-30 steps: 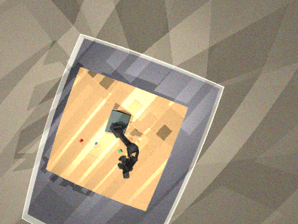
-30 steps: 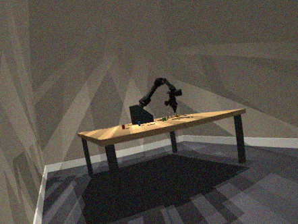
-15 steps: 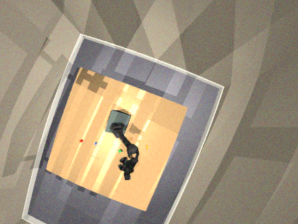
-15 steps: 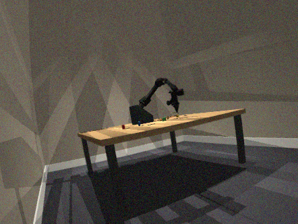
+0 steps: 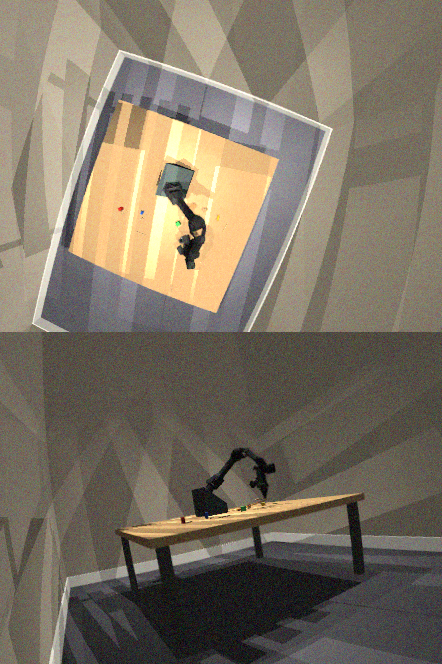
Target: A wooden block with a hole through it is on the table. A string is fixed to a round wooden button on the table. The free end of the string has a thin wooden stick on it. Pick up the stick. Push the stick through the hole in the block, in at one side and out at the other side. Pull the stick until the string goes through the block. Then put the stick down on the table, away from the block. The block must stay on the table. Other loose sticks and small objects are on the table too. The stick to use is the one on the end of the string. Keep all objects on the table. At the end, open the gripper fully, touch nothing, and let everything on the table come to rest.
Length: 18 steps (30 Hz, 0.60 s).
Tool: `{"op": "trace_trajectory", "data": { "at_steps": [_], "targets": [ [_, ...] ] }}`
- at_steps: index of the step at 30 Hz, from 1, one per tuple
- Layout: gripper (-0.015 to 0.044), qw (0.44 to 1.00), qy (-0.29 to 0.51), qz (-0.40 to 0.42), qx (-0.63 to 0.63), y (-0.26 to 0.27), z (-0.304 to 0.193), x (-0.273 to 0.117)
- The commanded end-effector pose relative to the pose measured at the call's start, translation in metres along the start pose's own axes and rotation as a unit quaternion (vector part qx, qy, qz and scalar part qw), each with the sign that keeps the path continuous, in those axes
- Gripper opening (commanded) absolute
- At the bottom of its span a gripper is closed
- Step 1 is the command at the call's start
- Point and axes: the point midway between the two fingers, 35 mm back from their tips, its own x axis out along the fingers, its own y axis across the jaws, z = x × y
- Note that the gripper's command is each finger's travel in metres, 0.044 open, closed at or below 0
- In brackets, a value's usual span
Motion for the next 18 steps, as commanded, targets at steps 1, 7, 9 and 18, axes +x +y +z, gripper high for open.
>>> {"op": "trace_trajectory", "data": {
  "at_steps": [1,7,9,18],
  "targets": [
    [0.0,1.0,0.001,0.001,0.004,0.0012,-0.0063,0.0007],
    [0.0,1.0,0.005,0.001,0.004,0.0009,-0.0108,0.0004],
    [0.0,1.0,0.005,0.001,0.004,0.0008,-0.0109,0.0003],
    [0.0,1.0,0.005,0.001,0.004,0.0075,-0.0079,0.0068]
  ]
}}
